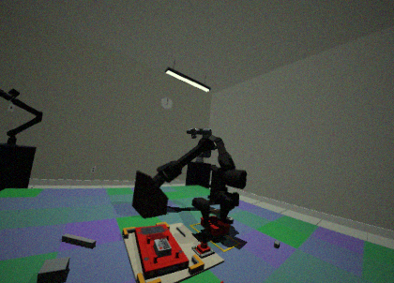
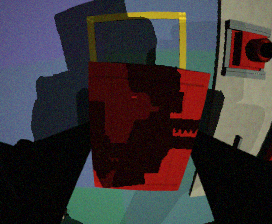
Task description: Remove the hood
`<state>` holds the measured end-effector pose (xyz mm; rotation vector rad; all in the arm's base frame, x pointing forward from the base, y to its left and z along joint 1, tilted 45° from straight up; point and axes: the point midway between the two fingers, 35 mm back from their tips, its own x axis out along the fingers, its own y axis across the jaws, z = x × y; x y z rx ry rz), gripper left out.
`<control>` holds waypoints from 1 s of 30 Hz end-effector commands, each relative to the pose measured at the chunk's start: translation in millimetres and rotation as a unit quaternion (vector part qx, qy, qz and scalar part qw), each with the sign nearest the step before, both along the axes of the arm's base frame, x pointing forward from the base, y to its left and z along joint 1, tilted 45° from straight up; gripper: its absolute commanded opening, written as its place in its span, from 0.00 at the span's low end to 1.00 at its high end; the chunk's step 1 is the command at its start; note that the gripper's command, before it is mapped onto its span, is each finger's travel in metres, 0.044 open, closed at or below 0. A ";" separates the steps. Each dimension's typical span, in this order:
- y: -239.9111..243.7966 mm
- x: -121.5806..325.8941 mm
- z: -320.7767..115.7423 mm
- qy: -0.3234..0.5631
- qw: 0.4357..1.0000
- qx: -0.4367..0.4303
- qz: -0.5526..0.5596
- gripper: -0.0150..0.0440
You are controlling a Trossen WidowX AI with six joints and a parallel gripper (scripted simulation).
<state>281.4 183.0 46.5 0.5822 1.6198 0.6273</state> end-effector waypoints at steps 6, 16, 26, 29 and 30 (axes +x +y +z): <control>2.5 -3.1 -3.2 0.005 1.000 0.001 -0.001 0.25; 5.7 -3.7 -6.5 0.005 1.000 0.001 -0.001 0.25; 9.1 -4.4 -10.0 0.005 1.000 0.001 -0.001 0.25; 10.1 -4.6 -11.1 0.005 1.000 0.001 -0.001 0.25; 10.4 -4.7 -11.4 0.005 1.000 0.001 -0.001 0.25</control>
